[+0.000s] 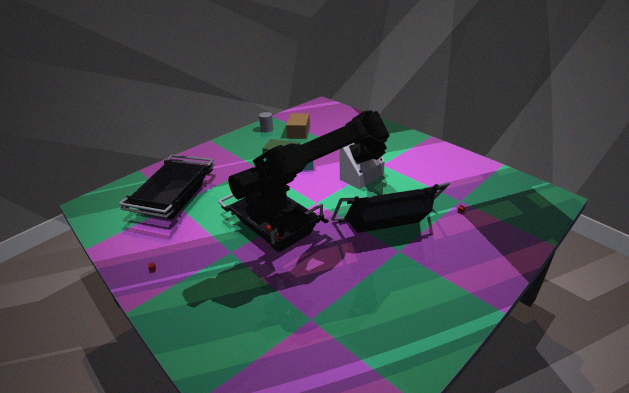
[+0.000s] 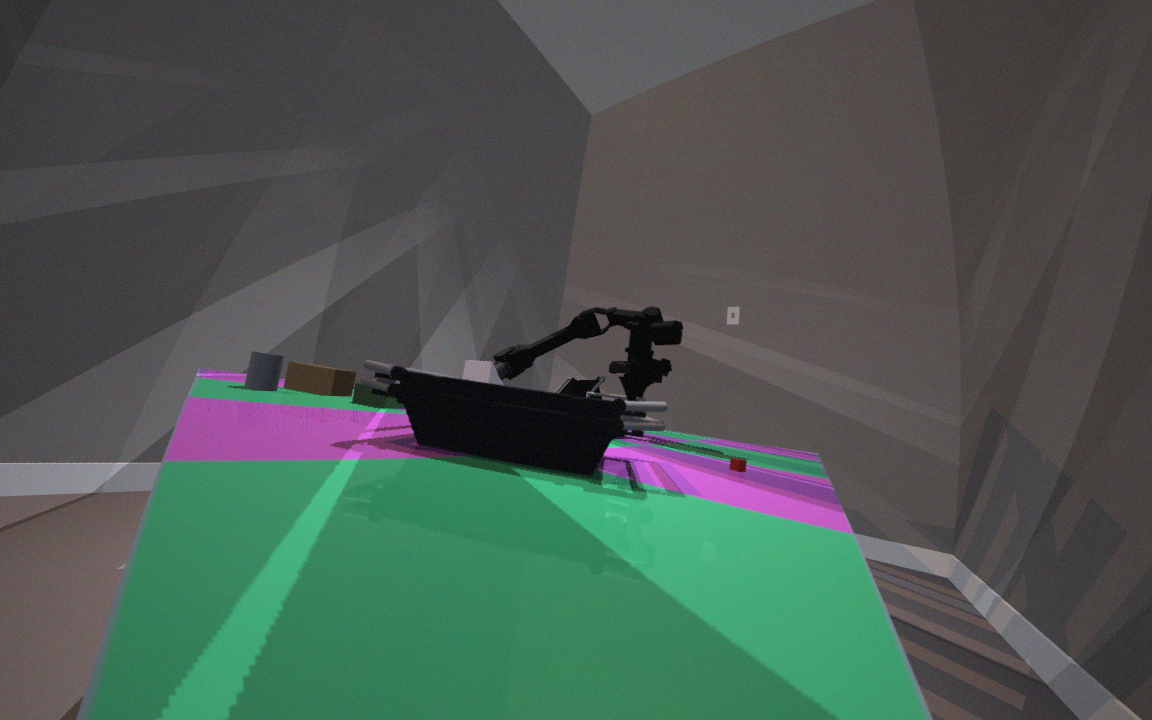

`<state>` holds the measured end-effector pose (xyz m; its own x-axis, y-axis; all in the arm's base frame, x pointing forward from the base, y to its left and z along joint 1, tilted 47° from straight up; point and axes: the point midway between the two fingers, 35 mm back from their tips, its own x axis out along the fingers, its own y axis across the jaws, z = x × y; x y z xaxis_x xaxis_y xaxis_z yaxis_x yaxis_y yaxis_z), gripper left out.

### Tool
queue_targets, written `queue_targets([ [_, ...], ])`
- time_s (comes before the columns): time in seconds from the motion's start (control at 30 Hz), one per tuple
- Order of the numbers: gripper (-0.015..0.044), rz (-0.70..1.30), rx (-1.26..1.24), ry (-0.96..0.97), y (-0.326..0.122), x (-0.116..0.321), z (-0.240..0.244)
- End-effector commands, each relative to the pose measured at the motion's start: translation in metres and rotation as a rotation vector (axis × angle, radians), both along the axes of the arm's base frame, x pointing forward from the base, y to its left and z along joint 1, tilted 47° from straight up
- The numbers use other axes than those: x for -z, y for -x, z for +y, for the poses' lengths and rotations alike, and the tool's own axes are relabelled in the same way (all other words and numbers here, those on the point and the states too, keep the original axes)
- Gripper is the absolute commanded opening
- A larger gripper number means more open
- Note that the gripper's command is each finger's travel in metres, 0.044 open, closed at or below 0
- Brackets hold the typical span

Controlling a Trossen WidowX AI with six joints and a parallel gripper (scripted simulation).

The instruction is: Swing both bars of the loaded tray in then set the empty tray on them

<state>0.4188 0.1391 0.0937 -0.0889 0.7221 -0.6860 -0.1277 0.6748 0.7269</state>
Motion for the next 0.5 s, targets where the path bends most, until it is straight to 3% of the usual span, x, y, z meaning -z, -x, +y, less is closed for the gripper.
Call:
queue_targets([
  [0.0,0.0085,0.016,-0.004,0.007,0.001,0.020,-0.006],
  [0.2,0.0085,0.016,-0.004,0.007,0.001,0.040,-0.005],
  [0.47,0.0085,0.016,-0.004,0.009,-0.003,0.016,-0.024],
])
